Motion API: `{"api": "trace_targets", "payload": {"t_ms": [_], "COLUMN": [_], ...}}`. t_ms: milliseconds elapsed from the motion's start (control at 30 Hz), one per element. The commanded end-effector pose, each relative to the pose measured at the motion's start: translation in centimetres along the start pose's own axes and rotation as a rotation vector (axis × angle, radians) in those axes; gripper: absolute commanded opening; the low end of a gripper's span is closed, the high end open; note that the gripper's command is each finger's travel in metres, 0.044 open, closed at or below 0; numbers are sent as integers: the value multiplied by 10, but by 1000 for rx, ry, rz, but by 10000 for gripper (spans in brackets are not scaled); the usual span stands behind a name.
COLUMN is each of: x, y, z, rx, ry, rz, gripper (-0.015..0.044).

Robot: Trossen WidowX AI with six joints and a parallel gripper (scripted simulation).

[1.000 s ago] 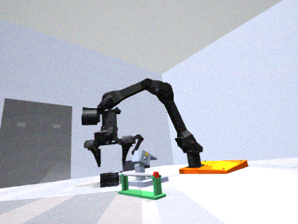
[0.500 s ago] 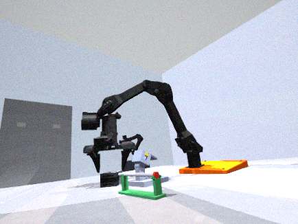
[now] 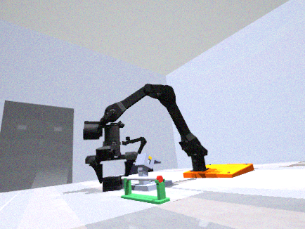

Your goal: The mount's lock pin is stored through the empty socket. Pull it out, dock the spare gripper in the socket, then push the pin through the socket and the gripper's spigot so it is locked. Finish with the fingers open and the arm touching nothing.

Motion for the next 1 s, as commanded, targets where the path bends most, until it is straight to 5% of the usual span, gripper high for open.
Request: {"api": "trace_targets", "payload": {"t_ms": [0,333,533,800,967], "x": [2,3,3,2,1], "y": [2,2,2,2,2], "z": [-10,-16,-16,-16,-8], "rx": [11,11,11,11,11], "ry": [-11,-11,-11,-11,-11], "rz": [-6,-6,-6,-6,-6], "gripper": [440,440,282,229,98]}}
Point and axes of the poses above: the point midway between the two fingers, 35 mm back from their tips, its own z axis back along the fingers, its own x axis across the jaws, y = z × x, the point moved 8 cm from there along z, back along the fingers, and after that the axes turned 1 degree about z, right-handed, at the moved point
